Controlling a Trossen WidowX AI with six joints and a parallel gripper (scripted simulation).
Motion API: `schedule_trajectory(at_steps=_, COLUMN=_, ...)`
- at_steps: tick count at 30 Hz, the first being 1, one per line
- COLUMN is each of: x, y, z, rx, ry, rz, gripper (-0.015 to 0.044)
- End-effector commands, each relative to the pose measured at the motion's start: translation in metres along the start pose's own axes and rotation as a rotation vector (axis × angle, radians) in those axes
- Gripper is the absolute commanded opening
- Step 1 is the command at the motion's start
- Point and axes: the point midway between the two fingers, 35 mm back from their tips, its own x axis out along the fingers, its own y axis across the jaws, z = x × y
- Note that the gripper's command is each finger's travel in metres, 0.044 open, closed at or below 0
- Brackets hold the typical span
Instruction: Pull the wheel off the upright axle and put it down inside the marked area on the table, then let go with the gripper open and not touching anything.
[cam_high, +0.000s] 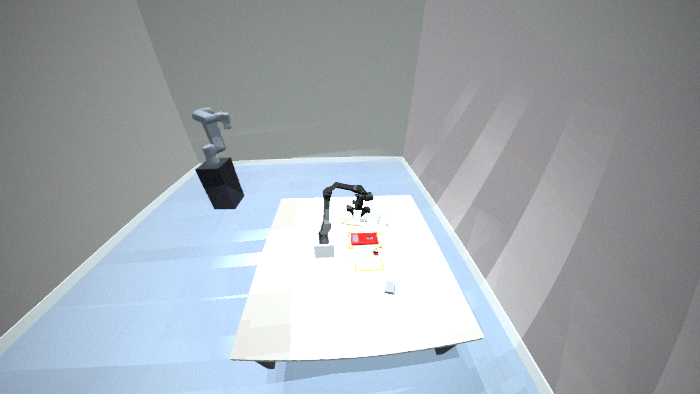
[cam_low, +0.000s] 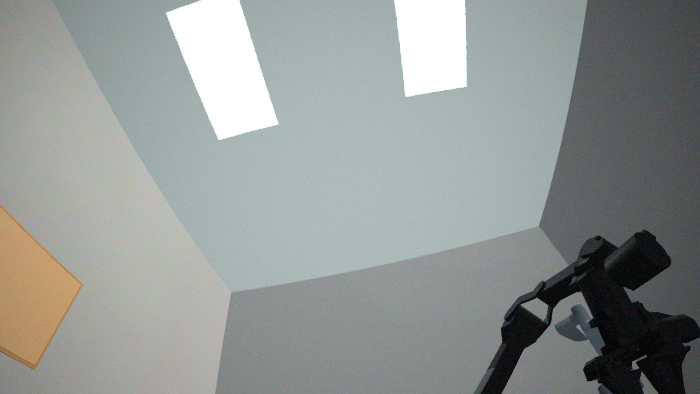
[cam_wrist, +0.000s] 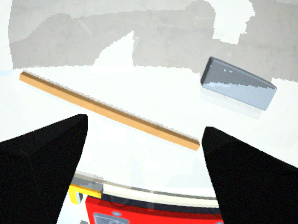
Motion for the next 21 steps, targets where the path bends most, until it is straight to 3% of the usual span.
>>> schedule_trajectory(at_steps=1, x=-0.006, y=-0.036, z=-0.043, rx=0.253, ry=-0.002, rz=-0.025, gripper=0.0300)
schedule_trajectory(at_steps=11, x=-0.018, y=-0.086, z=-0.157, rx=0.822, ry=-0.038, rz=-0.045, gripper=0.0300)
schedule_trajectory(at_steps=21, x=-0.028, y=-0.093, z=-0.282, rx=1.381, ry=-0.133, rz=-0.032, gripper=0.0300)
